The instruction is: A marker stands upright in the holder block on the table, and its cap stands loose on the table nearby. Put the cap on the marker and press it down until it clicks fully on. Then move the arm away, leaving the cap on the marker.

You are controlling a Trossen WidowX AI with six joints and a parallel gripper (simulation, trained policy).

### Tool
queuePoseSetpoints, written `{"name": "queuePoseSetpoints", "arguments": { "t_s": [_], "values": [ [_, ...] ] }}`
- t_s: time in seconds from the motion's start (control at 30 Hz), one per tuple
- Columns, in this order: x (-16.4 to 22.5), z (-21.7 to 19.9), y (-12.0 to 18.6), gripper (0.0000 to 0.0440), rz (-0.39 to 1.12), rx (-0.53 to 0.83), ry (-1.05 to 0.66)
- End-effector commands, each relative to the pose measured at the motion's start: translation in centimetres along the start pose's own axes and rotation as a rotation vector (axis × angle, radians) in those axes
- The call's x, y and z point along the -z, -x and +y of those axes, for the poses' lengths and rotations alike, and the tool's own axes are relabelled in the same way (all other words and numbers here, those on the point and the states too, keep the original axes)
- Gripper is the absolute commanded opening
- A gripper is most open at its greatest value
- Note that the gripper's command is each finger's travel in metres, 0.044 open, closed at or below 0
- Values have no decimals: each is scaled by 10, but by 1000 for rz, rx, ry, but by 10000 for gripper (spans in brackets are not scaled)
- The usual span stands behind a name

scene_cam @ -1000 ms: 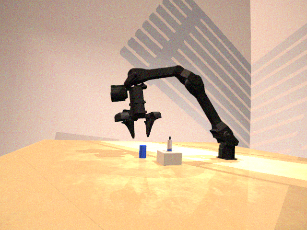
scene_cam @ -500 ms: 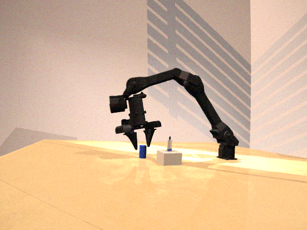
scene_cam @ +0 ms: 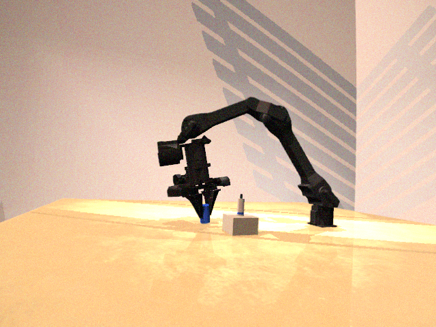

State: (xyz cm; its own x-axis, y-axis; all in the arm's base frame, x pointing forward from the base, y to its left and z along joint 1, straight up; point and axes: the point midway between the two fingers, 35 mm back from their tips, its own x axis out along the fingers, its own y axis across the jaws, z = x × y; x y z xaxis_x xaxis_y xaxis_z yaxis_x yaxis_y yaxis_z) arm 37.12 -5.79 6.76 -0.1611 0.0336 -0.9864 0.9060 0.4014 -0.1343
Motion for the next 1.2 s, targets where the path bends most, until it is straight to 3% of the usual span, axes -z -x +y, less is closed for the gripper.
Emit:
{"name": "queuePoseSetpoints", "arguments": {
  "t_s": [0.0, 0.3, 0.6, 1.17],
  "values": [
    [1, 1, 13, 75, -31, -23, 22],
    [14, 5, 51, 82, -88, -82, 78],
    [55, 6, 78, 76, -86, -99, 130],
    [120, -15, 95, 40, -59, -59, 211]
  ]
}}
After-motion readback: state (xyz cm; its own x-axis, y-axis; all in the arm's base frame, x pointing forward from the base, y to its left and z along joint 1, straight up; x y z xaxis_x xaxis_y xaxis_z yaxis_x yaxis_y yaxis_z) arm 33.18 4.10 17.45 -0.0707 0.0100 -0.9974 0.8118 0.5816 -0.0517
